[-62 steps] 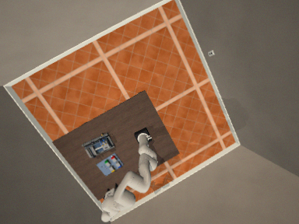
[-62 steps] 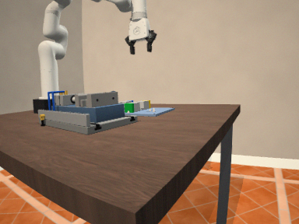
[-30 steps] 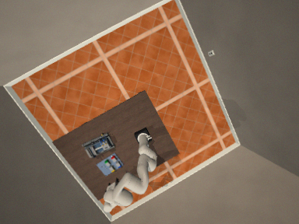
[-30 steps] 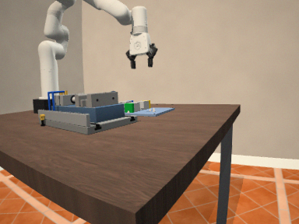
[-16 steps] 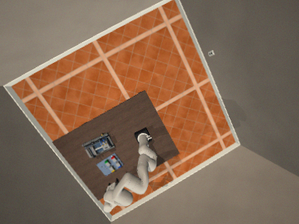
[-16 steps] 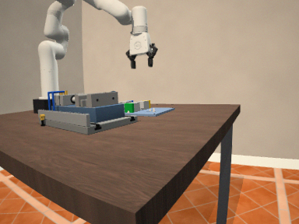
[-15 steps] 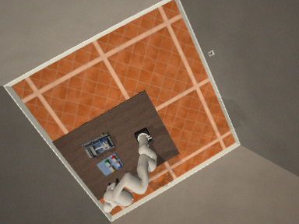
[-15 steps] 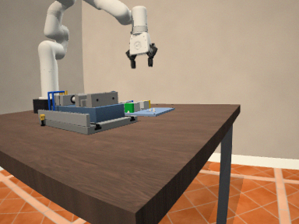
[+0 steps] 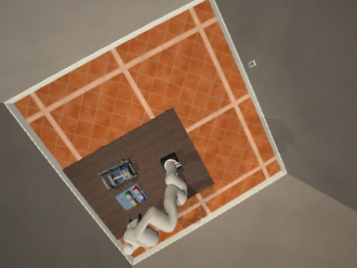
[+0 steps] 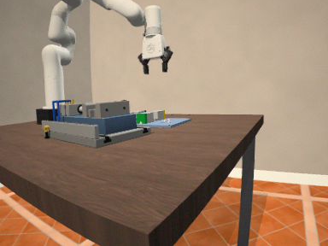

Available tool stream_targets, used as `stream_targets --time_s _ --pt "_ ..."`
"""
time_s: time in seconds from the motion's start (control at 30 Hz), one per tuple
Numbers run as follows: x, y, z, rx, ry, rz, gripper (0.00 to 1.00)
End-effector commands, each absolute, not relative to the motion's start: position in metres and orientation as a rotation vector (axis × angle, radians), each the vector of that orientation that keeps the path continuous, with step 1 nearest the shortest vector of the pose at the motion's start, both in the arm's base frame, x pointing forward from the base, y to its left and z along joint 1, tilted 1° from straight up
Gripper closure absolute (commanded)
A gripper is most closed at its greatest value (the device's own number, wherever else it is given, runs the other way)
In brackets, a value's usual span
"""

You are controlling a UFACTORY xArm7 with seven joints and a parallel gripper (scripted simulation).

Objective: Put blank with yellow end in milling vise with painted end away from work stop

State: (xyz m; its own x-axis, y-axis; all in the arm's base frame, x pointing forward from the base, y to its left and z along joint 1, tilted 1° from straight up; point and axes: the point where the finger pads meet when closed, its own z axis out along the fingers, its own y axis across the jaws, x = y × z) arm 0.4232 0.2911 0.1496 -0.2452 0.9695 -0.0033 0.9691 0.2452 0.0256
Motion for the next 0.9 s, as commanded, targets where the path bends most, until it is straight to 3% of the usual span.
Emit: stream_targets --time_s 0.0,0.87 --pt "0.4241 0.2918 0.1543 1.918 2.463 0.036 0.0" --pt "0.4251 0.2859 0.1572 1.918 2.463 0.036 0.0"
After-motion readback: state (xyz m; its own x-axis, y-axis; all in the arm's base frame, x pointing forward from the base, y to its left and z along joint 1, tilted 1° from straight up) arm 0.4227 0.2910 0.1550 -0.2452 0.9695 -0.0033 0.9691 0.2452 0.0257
